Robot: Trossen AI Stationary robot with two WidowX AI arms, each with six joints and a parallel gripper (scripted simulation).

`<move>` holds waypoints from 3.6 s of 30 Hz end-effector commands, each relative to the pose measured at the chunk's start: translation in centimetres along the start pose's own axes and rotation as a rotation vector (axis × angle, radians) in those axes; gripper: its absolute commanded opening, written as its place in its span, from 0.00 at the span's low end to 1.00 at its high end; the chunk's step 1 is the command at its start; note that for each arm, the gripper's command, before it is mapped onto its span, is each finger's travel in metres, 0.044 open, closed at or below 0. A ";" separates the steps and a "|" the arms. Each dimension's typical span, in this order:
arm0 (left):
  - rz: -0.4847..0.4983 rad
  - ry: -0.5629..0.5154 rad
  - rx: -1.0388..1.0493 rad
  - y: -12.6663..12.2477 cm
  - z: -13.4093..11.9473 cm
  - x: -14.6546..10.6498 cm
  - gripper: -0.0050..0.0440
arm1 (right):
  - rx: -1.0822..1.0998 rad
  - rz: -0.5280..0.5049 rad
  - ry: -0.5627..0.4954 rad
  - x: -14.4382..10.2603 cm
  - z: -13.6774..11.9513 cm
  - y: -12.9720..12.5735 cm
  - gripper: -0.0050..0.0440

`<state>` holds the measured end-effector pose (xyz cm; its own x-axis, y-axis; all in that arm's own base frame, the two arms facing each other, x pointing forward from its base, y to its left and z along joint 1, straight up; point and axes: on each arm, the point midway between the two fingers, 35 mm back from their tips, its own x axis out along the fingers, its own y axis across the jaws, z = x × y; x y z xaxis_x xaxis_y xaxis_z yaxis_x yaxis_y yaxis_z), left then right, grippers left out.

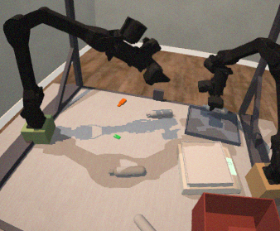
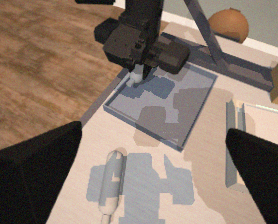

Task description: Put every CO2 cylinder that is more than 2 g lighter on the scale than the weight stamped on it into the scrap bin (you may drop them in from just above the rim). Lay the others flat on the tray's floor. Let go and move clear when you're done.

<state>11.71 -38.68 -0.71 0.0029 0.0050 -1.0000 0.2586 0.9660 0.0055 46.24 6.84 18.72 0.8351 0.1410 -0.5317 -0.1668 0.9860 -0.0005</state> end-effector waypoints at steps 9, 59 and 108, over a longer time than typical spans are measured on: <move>-0.029 -0.019 -0.005 -0.3 0.2 -0.8 0.00 | 0.000 0.000 -0.026 -0.5 1.0 0.1 1.00; -0.056 -0.036 -0.005 -1.0 0.5 -5.6 1.00 | 0.000 0.000 -0.026 -0.5 1.0 0.1 1.00; -1.017 -1.220 -0.637 21.3 24.8 -43.2 1.00 | 0.268 -0.436 -0.035 -28.8 -13.1 -6.9 1.00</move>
<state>37.98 -28.57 41.27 0.7936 -0.6063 -0.0509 0.2266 0.3722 -0.9001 18.92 -4.44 21.80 0.8130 -0.2699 -0.5159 0.3151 0.9491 0.0000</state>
